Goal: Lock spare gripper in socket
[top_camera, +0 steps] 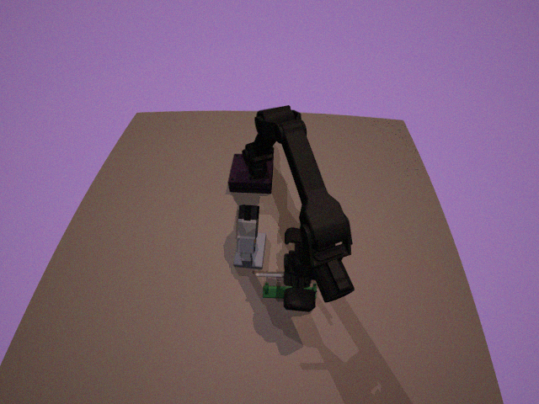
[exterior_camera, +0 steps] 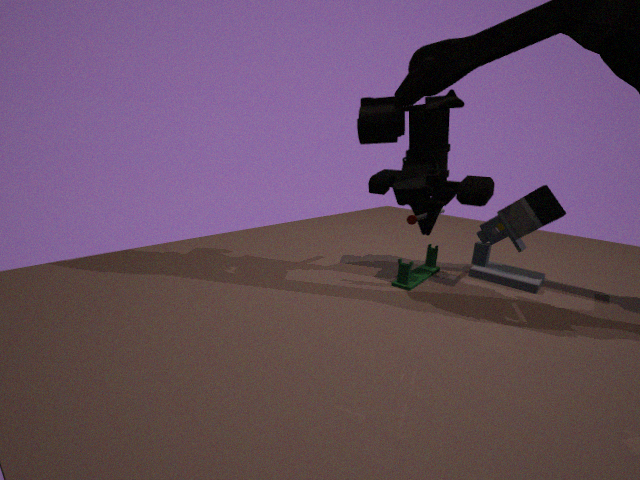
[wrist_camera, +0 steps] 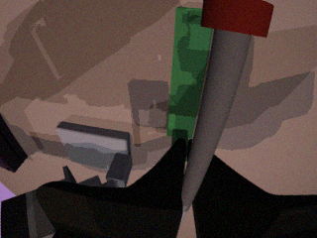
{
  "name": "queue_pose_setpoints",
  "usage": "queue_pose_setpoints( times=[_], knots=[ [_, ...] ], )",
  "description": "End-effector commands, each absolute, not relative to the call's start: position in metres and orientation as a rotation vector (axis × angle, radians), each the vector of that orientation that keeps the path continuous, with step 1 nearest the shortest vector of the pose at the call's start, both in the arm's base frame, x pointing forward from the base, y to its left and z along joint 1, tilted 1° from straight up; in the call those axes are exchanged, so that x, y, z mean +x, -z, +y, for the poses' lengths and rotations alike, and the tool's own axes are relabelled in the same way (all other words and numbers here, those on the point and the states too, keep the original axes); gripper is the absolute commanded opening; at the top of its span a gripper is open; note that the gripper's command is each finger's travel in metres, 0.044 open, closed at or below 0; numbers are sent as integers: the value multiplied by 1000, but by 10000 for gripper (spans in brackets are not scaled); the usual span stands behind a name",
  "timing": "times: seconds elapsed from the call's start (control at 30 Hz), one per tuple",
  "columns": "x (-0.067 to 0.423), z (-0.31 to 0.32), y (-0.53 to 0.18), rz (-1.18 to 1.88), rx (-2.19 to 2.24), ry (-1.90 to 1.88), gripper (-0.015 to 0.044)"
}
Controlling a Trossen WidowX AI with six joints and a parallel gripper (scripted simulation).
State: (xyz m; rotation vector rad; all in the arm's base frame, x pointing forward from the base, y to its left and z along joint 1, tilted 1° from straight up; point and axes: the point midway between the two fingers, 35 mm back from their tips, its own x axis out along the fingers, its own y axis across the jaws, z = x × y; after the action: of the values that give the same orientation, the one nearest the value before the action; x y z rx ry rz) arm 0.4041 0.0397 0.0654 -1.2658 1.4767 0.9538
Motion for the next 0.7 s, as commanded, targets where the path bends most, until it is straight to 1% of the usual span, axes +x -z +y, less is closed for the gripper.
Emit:
queue_pose_setpoints(
  times=[0.0, 0.23, 0.67],
  knots=[
    [404, 40, -66, 1476, -1266, -953, 0],
    [402, 40, -65, 1488, -1249, -944, 0],
    [365, 52, -79, 1493, -1232, -938, 0]
  ],
)
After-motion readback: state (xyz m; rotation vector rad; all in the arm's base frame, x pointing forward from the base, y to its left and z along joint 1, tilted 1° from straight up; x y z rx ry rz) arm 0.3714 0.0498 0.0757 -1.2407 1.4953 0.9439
